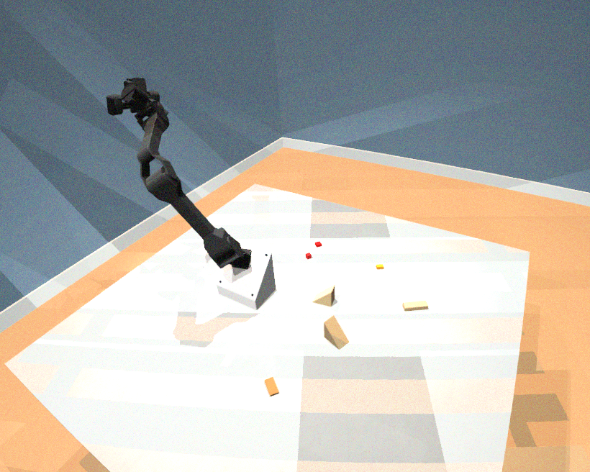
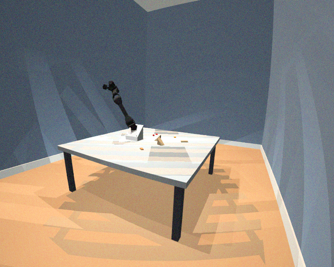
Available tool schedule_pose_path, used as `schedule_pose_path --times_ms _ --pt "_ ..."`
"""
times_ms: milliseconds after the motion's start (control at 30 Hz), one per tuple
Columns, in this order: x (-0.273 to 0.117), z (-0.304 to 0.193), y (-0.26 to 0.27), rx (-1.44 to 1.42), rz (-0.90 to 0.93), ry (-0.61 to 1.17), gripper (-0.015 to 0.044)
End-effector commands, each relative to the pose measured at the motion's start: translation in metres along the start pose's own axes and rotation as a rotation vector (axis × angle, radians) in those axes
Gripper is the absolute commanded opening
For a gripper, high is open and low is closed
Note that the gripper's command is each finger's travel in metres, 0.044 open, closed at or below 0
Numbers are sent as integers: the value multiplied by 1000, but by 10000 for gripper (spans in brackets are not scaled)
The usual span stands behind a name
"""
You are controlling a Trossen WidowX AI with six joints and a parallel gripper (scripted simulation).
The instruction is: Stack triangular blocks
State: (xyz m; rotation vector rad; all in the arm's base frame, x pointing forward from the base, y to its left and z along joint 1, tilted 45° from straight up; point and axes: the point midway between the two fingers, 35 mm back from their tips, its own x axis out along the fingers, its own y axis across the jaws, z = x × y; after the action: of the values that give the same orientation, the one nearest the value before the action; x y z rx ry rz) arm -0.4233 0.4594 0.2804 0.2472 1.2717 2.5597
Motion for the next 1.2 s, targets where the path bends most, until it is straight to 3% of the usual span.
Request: schedule_pose_path --times_ms 0,200,533,833,1167 --pt "-19 19 -31 -59 -97 -46 440" --pt "-70 61 -89 -190 -310 -122 440" --pt "-191 114 -179 -395 -731 -146 440" --pt "-335 140 -237 -496 -1110 -82 440" --pt "-485 129 -265 -513 -1453 103 440"
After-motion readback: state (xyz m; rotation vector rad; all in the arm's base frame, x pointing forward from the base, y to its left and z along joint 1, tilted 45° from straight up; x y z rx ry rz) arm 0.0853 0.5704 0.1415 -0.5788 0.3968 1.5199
